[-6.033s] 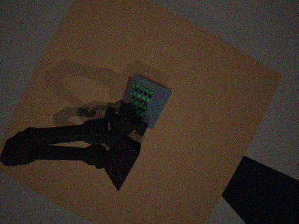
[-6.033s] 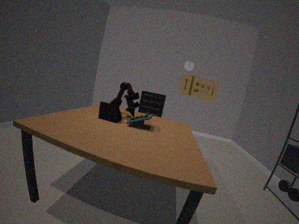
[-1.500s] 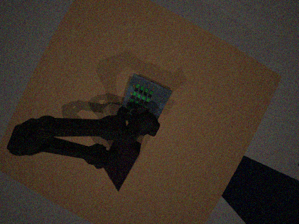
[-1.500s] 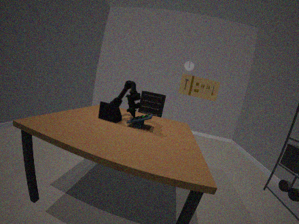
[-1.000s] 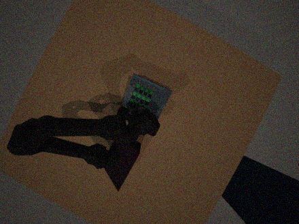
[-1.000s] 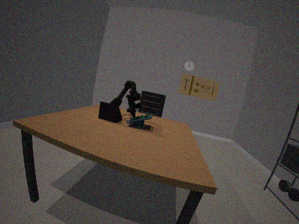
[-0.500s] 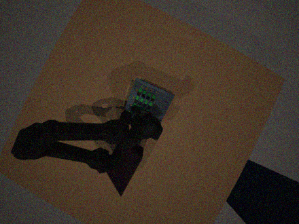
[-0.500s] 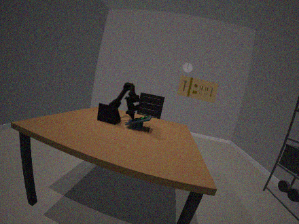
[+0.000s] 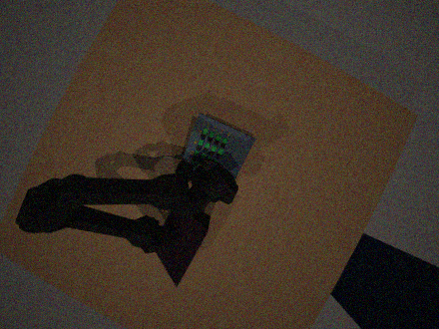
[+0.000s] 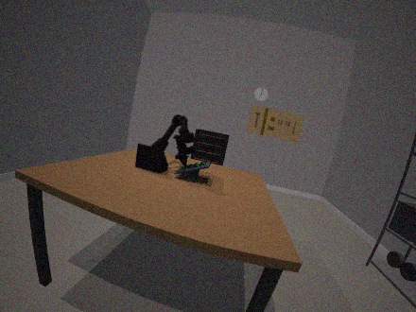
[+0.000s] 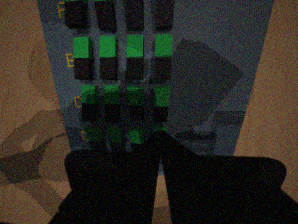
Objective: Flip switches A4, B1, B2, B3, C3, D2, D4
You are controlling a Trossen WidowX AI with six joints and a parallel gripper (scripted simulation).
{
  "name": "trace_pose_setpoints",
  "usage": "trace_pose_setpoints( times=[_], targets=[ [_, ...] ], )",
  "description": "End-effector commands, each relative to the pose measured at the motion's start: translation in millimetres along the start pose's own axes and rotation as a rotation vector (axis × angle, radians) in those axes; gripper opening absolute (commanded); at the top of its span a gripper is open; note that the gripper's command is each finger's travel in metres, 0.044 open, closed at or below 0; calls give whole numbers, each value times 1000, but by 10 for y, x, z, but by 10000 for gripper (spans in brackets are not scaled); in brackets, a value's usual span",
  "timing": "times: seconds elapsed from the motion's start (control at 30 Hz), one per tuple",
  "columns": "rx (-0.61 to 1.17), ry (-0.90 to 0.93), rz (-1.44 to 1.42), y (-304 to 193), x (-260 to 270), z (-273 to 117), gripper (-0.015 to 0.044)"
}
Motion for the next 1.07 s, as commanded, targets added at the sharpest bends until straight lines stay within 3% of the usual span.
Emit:
trace_pose_setpoints(
  times=[0.0,0.2,0.37,0.57,1.03],
  targets=[
    [0,-1,0,0,-3,-20,0],
    [-24,-6,6,-37,0,-624,0],
    [-25,-6,6,-15,9,-650,0],
    [-26,-4,6,535,227,-726,0],
    [-26,-4,6,535,227,-726,0]
  ],
)
Point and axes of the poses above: the point midway between the two fingers, 35 mm back from their tips, its own z axis out along the fingers, its own x axis across the jaws, y = z × x, the point moved 4 cm from there along -z, back along the fingers, and after that the axes turned 13 degrees about -z, right-handed, at the moved point
